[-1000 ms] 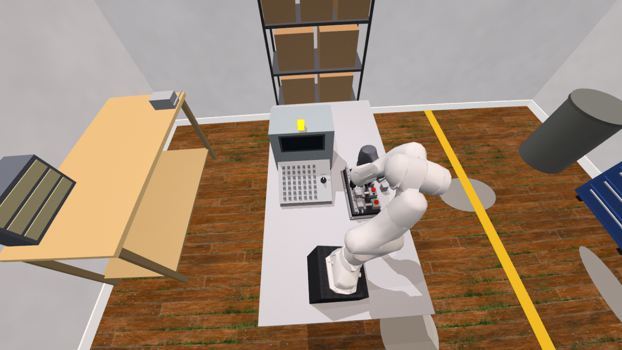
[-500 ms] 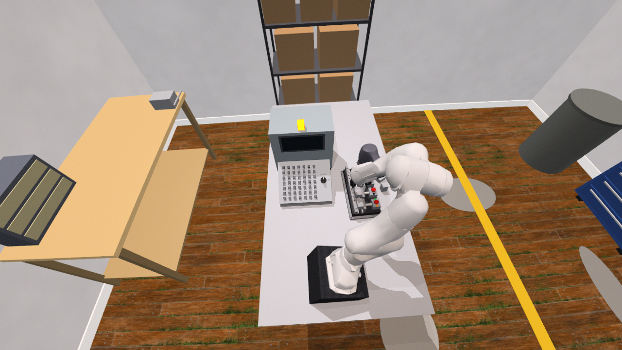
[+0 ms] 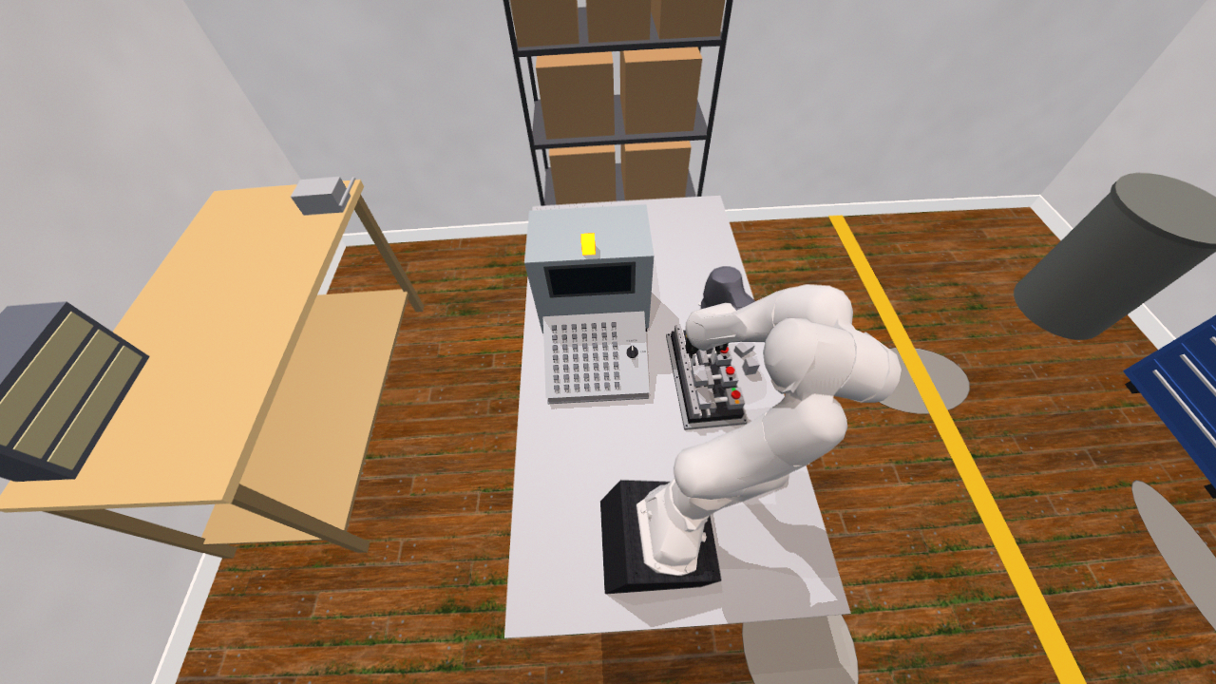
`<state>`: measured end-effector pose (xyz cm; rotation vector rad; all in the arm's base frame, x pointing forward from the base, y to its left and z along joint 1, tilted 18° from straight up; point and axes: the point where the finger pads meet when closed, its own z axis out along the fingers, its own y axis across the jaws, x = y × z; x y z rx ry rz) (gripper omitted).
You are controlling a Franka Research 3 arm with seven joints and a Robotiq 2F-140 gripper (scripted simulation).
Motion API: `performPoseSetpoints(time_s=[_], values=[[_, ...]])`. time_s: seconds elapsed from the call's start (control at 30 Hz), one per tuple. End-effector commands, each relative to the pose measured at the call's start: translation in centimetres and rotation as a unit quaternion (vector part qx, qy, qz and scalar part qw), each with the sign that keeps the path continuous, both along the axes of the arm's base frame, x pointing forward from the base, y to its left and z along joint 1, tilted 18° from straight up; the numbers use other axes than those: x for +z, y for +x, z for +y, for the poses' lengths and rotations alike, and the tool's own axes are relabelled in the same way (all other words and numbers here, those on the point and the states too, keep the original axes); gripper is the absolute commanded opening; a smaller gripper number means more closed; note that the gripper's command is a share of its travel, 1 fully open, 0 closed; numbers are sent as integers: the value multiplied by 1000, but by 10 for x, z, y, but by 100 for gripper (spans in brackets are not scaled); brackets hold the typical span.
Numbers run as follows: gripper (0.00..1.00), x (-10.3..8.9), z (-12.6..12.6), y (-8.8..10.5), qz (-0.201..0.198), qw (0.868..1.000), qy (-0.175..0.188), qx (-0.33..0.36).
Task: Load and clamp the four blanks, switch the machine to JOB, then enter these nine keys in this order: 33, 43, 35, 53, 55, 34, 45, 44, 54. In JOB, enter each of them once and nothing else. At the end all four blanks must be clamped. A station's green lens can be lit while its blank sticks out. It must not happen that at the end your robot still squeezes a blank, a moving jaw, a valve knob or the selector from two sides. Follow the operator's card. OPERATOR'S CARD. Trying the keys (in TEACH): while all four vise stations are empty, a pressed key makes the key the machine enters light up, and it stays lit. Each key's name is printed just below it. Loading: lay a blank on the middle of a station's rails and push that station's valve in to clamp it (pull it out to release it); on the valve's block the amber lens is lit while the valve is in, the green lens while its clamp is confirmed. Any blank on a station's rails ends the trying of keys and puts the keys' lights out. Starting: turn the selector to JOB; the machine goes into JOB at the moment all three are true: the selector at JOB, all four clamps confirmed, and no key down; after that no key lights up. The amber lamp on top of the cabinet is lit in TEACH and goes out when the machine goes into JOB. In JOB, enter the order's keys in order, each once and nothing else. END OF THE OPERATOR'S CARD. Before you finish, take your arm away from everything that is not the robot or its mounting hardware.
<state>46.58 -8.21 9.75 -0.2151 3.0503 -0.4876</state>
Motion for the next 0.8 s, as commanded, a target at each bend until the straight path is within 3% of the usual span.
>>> performPoseSetpoints(time_s=[0.0, 0.23, 0.67, 0.7, 0.77], values=[[40, 16, 3, -8, 14, 1000, -4, 1], [40, 45, 13, -9, 14, 1000, -4, 1], [40, 60, 18, -10, 14, 1000, -4, 1], [0, 60, 18, -10, 14, 1000, -4, 1], [0, 60, 18, -10, 14, 1000, -4, 1]])
